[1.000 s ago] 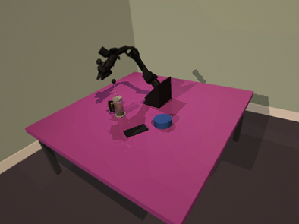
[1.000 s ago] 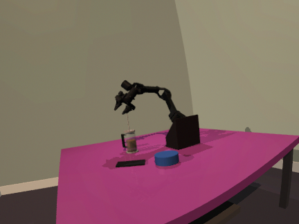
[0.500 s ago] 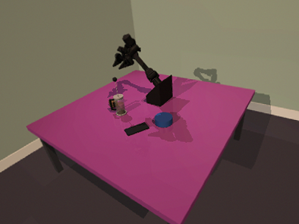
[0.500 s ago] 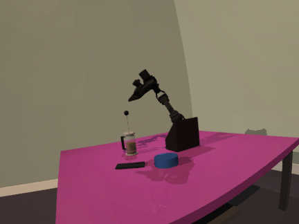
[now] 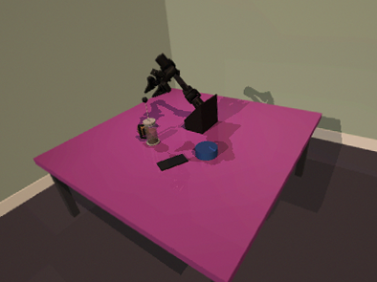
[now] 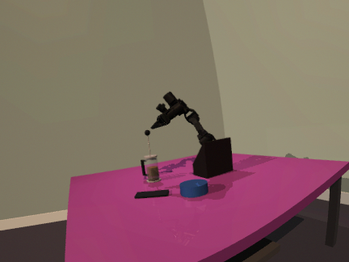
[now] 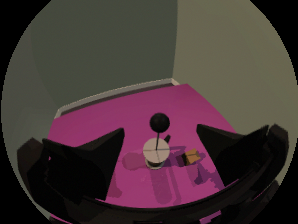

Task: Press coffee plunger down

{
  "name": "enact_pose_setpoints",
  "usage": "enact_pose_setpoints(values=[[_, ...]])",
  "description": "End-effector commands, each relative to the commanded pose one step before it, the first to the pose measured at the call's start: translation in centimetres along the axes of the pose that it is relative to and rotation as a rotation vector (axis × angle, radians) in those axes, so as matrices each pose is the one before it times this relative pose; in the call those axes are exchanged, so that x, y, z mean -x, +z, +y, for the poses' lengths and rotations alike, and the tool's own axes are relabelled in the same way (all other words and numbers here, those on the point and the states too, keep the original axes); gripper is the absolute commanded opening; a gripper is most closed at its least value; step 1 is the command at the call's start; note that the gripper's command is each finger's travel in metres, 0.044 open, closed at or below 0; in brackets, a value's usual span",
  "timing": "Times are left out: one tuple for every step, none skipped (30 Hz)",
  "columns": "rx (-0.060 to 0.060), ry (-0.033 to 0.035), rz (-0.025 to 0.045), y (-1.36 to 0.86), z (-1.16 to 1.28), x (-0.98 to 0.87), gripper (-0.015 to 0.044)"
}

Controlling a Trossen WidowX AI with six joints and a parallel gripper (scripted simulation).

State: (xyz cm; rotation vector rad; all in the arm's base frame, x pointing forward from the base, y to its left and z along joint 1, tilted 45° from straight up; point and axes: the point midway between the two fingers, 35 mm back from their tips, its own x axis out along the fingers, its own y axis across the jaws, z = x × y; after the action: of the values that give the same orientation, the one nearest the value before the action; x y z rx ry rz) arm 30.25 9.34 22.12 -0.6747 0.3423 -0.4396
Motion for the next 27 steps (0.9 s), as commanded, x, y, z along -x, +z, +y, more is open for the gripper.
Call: enact_pose_setpoints(values=[[-0.0054,0.00356,-0.00163,-0.096,-0.111,-0.468,0.044],[-0.0001,0.00029,0.0004,0.002,0.013,-0.159,0.044],[-0.0001,0.00025,0.00033,0.002,0.011,-0.16,0.044],[-0.0001,0.00022,0.00026,0.002,0.009,-0.16,0.044],[-0.0001,0.00019,0.0002,0.002,0.008,-0.16,0.044],[-0.0001,0.00015,0.00013,0.002,0.006,-0.16,0.044],[-0.0001,0.00012,0.00006,0.002,0.005,-0.16,0.044],[-0.0001,0.00008,0.0,0.002,0.003,-0.16,0.044],[-0.0001,0.00004,-0.00006,0.001,0.001,-0.161,0.044],[0.0,0.0,-0.00013,0.001,-0.001,-0.161,0.044],[0.0,-0.00004,-0.00019,0.001,-0.002,-0.161,0.044],[0.0,-0.00008,-0.00026,0.001,-0.004,-0.161,0.044],[0.0,-0.00012,-0.00032,0.001,-0.006,-0.161,0.044],[0.0,-0.00017,-0.00038,0.001,-0.008,-0.161,0.044],[0.0,-0.00021,-0.00044,0.001,-0.01,-0.161,0.044],[0.0001,-0.00025,-0.0005,0.001,-0.012,-0.162,0.044],[0.0001,-0.0003,-0.00057,0.0,-0.013,-0.162,0.044],[0.0001,-0.00034,-0.00063,0.0,-0.015,-0.162,0.044],[0.0001,-0.00039,-0.00068,0.0,-0.017,-0.162,0.044],[0.0001,-0.00043,-0.00074,0.0,-0.019,-0.161,0.044],[0.0001,-0.00039,-0.00065,0.0,-0.017,-0.131,0.044],[0.0001,-0.00025,-0.00041,0.0,-0.011,-0.079,0.044],[0.0,-0.00007,-0.00011,-0.006,-0.007,-0.023,0.044],[0.0,-0.00002,-0.00004,-0.002,-0.002,-0.008,0.044],[0.0,0.0,0.0,0.0,0.0,0.0,0.0414],[0.0,0.0,0.0,0.0,0.0,0.0,0.0387],[0.0,0.0,0.0,0.0,0.0,0.0,0.0361]])
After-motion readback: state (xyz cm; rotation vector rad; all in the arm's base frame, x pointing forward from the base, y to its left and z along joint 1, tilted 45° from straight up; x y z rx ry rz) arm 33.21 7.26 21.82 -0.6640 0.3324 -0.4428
